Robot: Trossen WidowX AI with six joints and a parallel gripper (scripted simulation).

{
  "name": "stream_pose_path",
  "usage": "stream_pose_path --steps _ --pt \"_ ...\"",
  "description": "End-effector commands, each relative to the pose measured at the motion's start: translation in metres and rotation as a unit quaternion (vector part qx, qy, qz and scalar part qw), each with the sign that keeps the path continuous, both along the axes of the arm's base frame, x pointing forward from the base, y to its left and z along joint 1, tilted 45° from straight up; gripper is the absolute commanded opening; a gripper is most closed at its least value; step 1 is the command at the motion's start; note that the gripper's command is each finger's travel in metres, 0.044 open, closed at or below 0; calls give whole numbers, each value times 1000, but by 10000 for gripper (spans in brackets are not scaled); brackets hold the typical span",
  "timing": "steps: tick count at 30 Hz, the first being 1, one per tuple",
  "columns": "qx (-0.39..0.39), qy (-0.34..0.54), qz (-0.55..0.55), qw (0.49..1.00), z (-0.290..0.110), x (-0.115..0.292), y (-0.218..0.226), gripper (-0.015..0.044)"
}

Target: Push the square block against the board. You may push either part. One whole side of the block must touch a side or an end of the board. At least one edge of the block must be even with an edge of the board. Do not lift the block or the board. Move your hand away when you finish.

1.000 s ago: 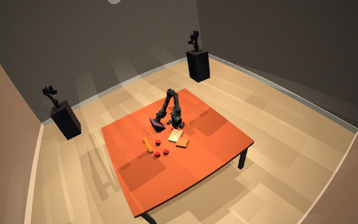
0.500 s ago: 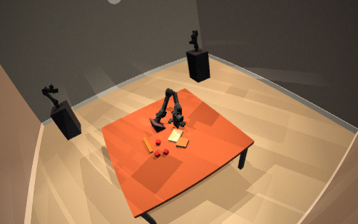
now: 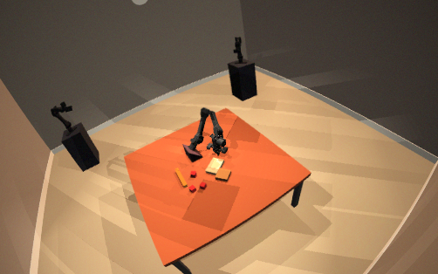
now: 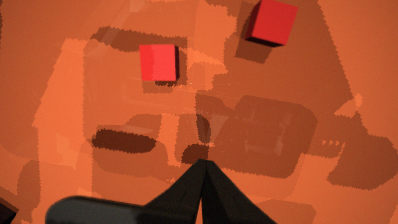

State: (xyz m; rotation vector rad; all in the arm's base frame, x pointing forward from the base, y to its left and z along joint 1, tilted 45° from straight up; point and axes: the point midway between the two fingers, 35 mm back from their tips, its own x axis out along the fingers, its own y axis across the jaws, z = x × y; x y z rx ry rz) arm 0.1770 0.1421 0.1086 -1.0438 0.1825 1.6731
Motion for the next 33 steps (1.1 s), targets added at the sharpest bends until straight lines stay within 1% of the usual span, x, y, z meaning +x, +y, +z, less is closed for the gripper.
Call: stream_pose_path --steps 1,4,6,10,15,19,24,33 --pt "-2 -1 -2 1000 10 3 -11 0" --pt "-3 1 -2 1000 32 3 -33 0" --pt "-2 1 -2 1000 38 2 -38 0" --pt "-2 0 -1 1000 37 3 -39 0" --pt "-2 -27 27 999 16 13 -60 0" --pt "-3 -27 26 999 11 14 -55 0" --pt "1 -28 26 999 -21 12 -22 0" --pt "0 -28 26 999 -24 16 -23 0"
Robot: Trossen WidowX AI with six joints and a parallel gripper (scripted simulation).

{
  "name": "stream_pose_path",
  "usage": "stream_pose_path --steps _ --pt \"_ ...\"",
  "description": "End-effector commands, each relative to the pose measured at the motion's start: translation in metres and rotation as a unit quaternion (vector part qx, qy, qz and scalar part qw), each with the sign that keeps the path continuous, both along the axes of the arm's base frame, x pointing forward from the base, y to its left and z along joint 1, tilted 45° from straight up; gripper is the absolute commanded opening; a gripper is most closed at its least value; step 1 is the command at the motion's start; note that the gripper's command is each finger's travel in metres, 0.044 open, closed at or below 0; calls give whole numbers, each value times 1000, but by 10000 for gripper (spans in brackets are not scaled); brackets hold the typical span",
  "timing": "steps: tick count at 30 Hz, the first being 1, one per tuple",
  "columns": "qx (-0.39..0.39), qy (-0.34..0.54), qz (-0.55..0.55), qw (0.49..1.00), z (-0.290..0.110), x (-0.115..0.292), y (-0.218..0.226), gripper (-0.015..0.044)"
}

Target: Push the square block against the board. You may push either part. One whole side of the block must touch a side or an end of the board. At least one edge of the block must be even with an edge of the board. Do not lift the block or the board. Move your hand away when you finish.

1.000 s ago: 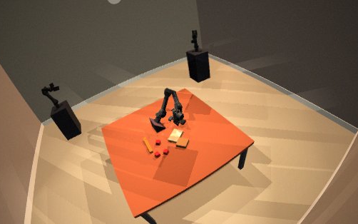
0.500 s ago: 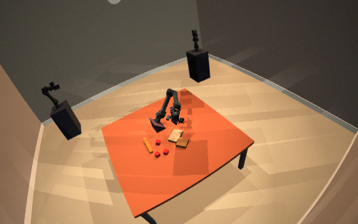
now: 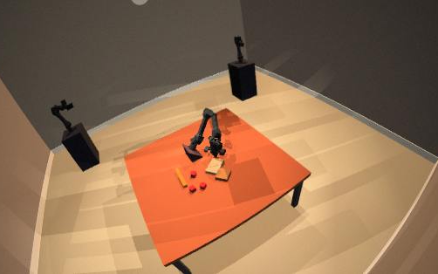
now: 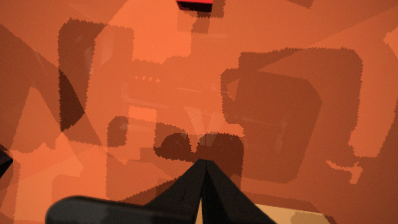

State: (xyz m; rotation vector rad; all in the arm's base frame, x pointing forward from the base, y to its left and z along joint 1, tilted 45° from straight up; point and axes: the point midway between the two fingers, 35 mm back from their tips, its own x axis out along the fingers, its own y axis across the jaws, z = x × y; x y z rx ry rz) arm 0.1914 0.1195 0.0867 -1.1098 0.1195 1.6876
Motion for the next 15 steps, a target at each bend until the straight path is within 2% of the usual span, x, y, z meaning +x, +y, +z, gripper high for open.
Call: stream_pose_path --steps 1,15 --pt "2 2 -1 1000 -3 2 -1 0" --pt "0 2 -1 1000 -14 17 -12 0"
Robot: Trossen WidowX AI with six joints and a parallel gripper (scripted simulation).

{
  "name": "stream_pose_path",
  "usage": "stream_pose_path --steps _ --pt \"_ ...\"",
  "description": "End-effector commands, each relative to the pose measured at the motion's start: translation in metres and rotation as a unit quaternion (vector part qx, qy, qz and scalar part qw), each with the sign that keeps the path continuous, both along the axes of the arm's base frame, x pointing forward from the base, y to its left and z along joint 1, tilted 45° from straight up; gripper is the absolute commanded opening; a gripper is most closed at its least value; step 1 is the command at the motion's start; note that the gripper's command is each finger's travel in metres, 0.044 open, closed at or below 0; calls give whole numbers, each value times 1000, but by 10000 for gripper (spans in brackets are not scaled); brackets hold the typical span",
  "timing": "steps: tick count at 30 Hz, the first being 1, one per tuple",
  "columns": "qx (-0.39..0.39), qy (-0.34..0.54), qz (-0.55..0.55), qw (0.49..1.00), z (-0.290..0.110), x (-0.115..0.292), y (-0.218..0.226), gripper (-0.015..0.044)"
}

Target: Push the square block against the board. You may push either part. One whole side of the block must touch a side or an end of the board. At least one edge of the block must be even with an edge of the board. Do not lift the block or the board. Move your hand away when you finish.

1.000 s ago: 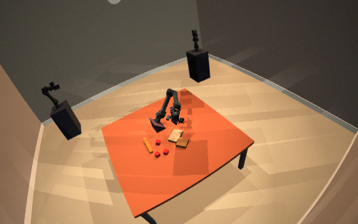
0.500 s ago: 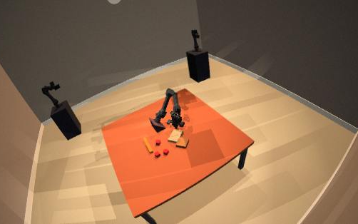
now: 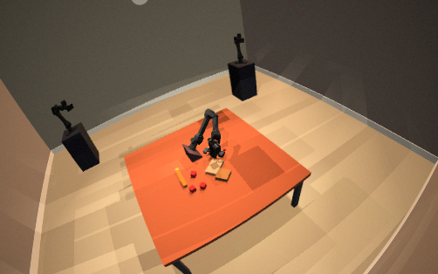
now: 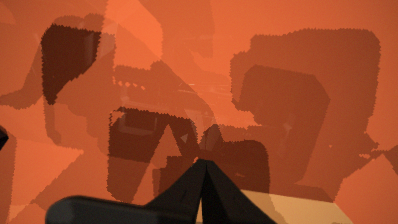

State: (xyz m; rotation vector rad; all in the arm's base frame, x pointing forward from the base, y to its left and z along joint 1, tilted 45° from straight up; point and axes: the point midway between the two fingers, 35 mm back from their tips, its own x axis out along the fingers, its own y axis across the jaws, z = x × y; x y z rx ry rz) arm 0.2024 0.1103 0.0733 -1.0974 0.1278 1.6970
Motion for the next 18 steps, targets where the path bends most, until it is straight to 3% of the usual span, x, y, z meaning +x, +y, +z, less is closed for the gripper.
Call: stream_pose_path --steps 1,18 --pt "-1 -6 -1 1000 -2 7 -4 0" --pt "-2 -6 -1 1000 -15 24 -17 0"
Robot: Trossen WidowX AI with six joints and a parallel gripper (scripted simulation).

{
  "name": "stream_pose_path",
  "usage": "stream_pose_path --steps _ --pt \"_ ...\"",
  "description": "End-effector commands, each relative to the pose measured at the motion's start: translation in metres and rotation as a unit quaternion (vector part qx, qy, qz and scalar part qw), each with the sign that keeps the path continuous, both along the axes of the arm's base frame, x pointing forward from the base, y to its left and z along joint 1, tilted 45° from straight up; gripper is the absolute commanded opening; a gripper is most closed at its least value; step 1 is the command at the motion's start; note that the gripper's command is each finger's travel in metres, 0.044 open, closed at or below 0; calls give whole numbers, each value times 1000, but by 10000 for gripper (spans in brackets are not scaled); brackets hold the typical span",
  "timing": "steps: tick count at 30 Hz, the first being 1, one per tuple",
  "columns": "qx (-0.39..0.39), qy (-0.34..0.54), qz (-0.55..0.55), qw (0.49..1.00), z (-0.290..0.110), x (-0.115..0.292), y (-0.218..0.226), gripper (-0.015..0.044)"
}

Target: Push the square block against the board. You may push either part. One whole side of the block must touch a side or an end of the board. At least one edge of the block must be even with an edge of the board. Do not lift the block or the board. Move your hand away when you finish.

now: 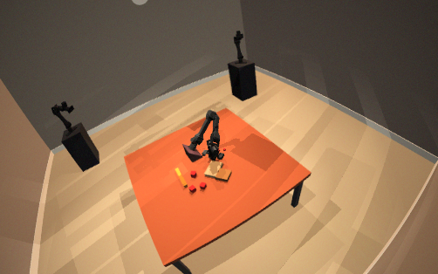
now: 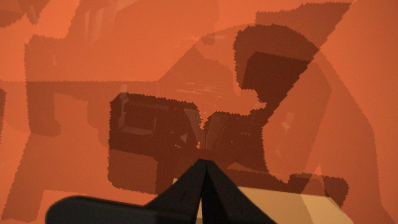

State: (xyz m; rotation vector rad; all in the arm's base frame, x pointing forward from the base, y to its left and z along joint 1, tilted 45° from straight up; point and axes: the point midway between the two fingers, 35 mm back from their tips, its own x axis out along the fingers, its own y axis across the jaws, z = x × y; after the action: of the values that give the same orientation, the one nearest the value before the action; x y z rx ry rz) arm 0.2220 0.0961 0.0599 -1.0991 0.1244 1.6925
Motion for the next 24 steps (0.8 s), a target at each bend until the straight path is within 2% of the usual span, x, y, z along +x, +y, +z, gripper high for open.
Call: stream_pose_path --steps 1,24 --pt "-3 -4 0 1000 -1 4 -3 0" --pt "-2 -3 0 1000 19 -18 18 0"
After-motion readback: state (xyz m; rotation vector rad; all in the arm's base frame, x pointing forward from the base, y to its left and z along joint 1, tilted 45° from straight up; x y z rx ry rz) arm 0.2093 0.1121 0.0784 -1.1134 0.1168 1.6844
